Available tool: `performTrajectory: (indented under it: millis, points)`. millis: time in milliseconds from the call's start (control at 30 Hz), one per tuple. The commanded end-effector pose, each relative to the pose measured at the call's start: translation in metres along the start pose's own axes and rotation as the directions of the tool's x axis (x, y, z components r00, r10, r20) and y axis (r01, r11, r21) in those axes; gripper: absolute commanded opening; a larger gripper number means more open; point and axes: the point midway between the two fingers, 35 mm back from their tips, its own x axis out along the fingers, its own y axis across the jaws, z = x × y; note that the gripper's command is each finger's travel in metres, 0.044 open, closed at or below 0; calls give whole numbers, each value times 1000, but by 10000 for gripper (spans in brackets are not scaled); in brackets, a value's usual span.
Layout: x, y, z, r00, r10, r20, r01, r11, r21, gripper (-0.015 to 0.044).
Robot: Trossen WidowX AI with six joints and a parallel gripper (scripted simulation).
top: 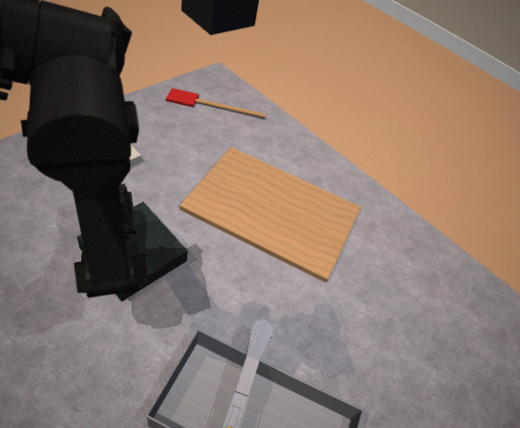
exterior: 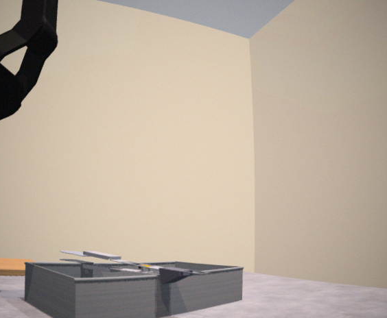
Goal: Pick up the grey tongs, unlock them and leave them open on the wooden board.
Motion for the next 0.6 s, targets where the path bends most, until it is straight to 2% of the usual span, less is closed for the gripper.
performTrajectory:
  millis: [0,133,167,400,567]
  points:
    - [0,1,-2,1000,-2,-5,2,1000,9,374]
    - [8,10,-20,998,5,-64,-2,999,40,269]
    - [9,12,-27,997,5,-77,0,998,60,260]
    - [12,20,-46,990,-5,-141,22,993,117,260]
    - [20,43,-92,959,22,-284,37,979,201,260]
